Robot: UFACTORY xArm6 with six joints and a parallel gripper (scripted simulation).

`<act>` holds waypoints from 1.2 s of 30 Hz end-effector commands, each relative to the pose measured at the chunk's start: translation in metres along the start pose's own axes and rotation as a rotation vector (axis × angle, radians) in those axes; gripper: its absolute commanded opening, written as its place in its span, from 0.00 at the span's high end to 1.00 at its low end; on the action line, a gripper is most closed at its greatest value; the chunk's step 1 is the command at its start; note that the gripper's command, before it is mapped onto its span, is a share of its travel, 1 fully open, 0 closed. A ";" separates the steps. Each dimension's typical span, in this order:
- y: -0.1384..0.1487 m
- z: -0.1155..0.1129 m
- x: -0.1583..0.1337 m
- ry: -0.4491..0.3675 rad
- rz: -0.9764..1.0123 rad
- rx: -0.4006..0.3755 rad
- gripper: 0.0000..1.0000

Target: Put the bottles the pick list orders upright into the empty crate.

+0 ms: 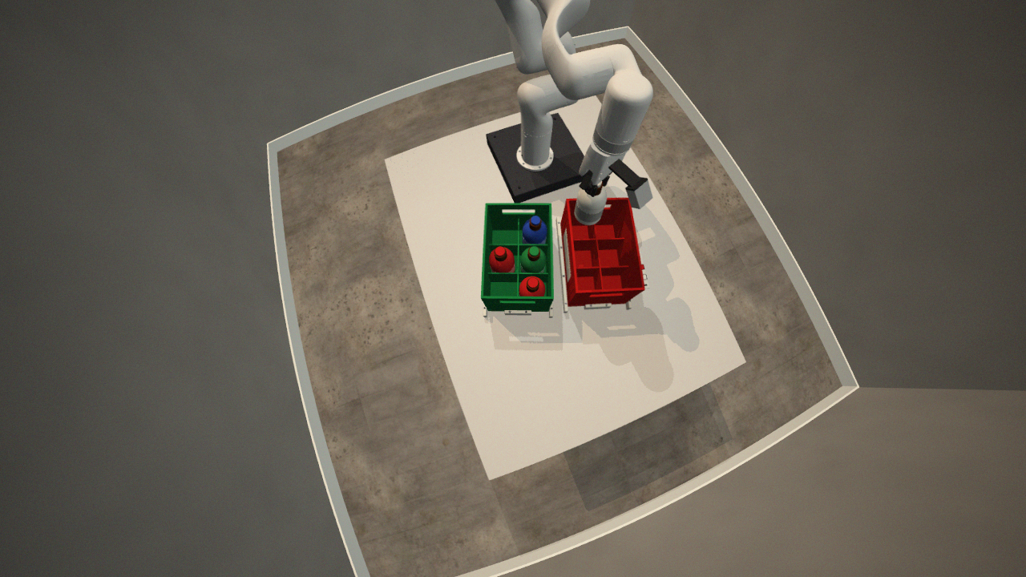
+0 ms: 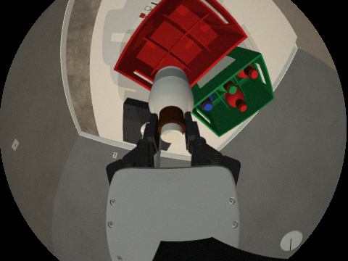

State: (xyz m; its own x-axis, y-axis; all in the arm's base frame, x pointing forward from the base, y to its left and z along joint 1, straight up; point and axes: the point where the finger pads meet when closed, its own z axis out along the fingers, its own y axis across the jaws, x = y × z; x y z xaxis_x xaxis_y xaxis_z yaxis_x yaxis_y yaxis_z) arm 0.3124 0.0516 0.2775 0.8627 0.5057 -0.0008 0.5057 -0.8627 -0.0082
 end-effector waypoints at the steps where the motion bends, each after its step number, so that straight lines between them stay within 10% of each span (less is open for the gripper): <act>1: 0.000 0.001 0.001 0.005 0.000 -0.002 1.00; 36: 0.001 0.032 0.001 0.005 0.000 -0.002 1.00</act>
State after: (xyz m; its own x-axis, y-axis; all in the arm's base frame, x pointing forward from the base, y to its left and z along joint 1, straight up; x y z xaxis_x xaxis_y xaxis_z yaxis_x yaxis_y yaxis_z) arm 0.3124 0.0517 0.2464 0.8627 0.5057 -0.0007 0.5057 -0.8627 -0.0082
